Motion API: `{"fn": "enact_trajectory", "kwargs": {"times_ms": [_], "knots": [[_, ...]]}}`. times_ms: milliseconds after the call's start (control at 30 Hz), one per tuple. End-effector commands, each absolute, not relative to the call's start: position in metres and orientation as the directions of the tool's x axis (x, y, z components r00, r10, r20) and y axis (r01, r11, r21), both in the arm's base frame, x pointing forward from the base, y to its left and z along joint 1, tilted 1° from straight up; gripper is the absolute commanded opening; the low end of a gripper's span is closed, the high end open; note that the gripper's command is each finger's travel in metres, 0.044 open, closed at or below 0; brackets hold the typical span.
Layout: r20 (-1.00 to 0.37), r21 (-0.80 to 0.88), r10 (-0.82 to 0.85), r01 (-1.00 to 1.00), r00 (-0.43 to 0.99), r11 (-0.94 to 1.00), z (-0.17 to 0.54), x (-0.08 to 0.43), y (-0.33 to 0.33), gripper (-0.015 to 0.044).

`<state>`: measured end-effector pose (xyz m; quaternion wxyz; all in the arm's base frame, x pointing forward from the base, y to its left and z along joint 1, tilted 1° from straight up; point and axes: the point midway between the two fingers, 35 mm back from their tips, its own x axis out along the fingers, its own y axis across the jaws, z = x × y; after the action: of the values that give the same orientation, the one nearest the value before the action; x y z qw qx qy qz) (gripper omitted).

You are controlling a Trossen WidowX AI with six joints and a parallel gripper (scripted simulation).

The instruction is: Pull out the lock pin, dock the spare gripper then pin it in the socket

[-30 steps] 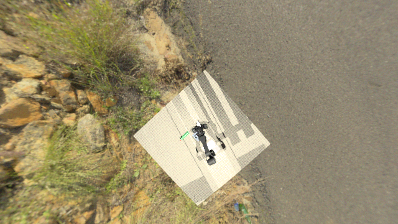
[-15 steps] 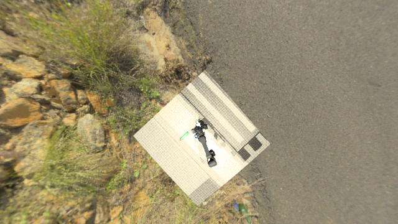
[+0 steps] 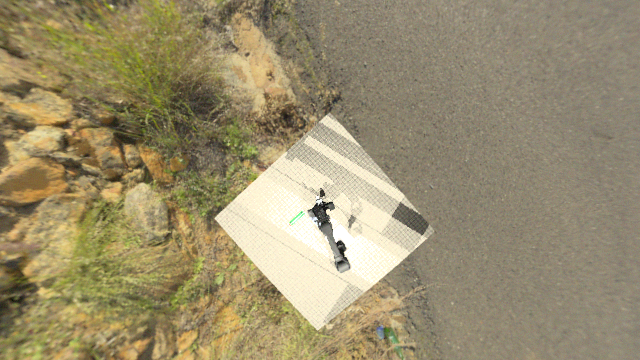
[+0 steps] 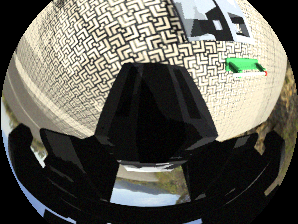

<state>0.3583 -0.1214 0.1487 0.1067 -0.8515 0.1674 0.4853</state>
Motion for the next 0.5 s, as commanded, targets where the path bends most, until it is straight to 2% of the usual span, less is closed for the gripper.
{"fn": "enact_trajectory", "kwargs": {"times_ms": [0, 267, 467], "knots": [[-0.862, -0.019, -0.181, -0.389, 0.473, -0.921, 0.1487, 0.3583, -0.1214, 0.0], [-0.862, -0.022, -0.181, -0.392, 0.474, -0.92, 0.1489, 0.3582, -0.1212, 0.0], [-0.844, -0.102, -0.179, -0.479, 0.506, -0.872, 0.1549, 0.3537, -0.1154, 0.0]]}}
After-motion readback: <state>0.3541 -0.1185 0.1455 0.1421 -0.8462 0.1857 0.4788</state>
